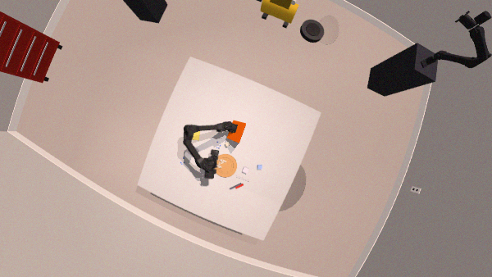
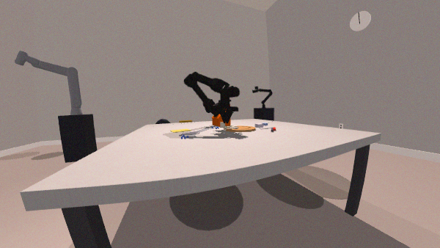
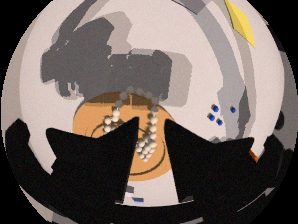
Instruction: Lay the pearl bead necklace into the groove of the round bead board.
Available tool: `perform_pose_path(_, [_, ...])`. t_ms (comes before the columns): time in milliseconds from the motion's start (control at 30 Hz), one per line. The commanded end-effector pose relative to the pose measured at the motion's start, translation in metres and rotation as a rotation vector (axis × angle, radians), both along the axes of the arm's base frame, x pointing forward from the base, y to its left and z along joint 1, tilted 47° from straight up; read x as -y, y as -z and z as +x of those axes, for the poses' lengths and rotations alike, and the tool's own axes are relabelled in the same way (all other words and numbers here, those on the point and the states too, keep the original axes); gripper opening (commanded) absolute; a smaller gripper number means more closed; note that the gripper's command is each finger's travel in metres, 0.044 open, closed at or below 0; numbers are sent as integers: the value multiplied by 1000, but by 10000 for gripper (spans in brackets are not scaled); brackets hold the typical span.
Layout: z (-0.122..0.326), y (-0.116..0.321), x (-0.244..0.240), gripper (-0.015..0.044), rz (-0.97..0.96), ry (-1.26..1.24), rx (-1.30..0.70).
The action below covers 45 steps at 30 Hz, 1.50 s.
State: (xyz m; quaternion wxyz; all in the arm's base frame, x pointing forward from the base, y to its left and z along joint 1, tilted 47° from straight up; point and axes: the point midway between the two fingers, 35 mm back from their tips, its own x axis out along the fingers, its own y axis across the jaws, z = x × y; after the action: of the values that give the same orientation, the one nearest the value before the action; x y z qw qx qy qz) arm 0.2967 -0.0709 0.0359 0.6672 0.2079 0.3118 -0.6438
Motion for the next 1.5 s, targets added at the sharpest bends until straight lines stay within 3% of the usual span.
perform_pose_path(0, [-1, 4, 5, 120, -2, 1, -6])
perform_pose_path(667, [-5, 19, 23, 120, -8, 2, -13])
perform_pose_path(833, [-3, 18, 22, 0, -3, 3, -7])
perform_pose_path(1467, [-3, 18, 22, 0, -3, 3, -7])
